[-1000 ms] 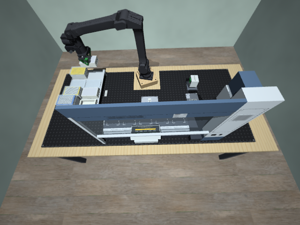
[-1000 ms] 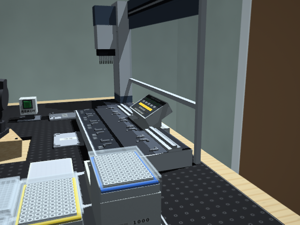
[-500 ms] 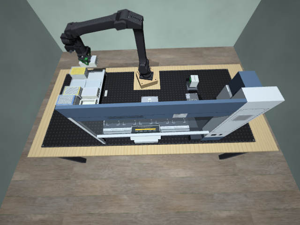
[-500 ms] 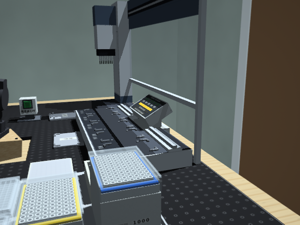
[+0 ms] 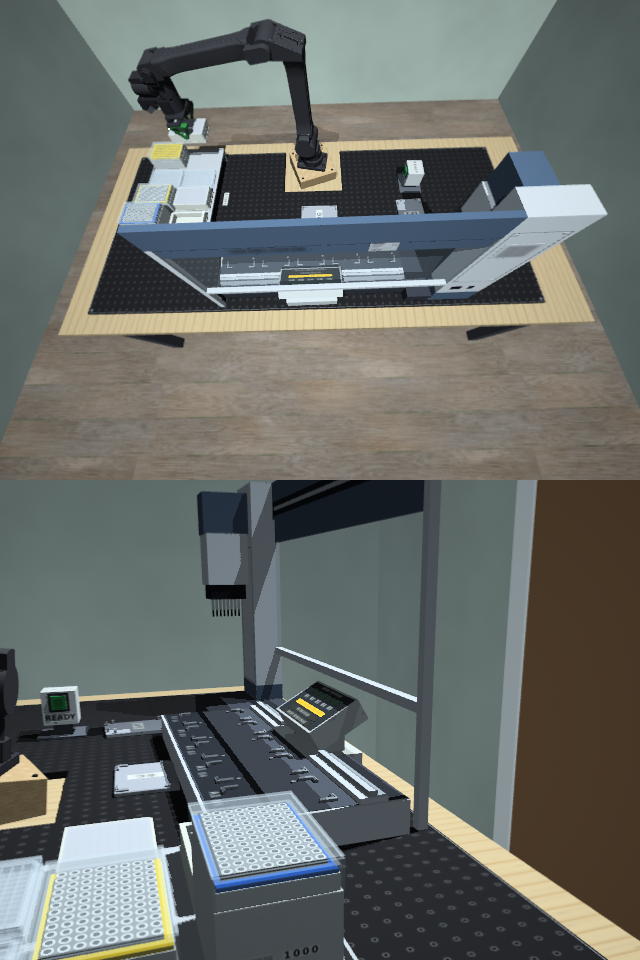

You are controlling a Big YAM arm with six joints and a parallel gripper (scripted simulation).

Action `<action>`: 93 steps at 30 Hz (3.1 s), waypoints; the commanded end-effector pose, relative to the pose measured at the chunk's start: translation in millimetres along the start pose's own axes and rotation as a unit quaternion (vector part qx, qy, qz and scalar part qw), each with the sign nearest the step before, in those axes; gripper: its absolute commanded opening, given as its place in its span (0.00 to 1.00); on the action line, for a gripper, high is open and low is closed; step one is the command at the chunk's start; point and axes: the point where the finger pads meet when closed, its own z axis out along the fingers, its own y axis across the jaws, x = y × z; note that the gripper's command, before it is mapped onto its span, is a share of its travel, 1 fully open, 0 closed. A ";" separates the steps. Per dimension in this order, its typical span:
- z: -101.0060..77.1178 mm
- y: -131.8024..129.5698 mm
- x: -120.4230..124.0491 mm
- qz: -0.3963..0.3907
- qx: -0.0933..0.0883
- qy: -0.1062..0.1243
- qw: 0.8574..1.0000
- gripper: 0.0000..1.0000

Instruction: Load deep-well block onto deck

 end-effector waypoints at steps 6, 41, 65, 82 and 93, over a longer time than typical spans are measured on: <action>-40.9 5.2 -21.8 -0.002 0.005 -0.049 0.999 0.00; -28.2 6.9 -27.3 -0.002 0.003 -0.033 0.999 0.00; -30.0 7.4 -28.3 -0.002 0.003 -0.035 0.999 0.00; -29.9 7.4 -28.7 -0.002 0.003 -0.035 0.999 0.00; -31.6 7.7 -28.4 -0.003 0.003 -0.037 0.999 0.00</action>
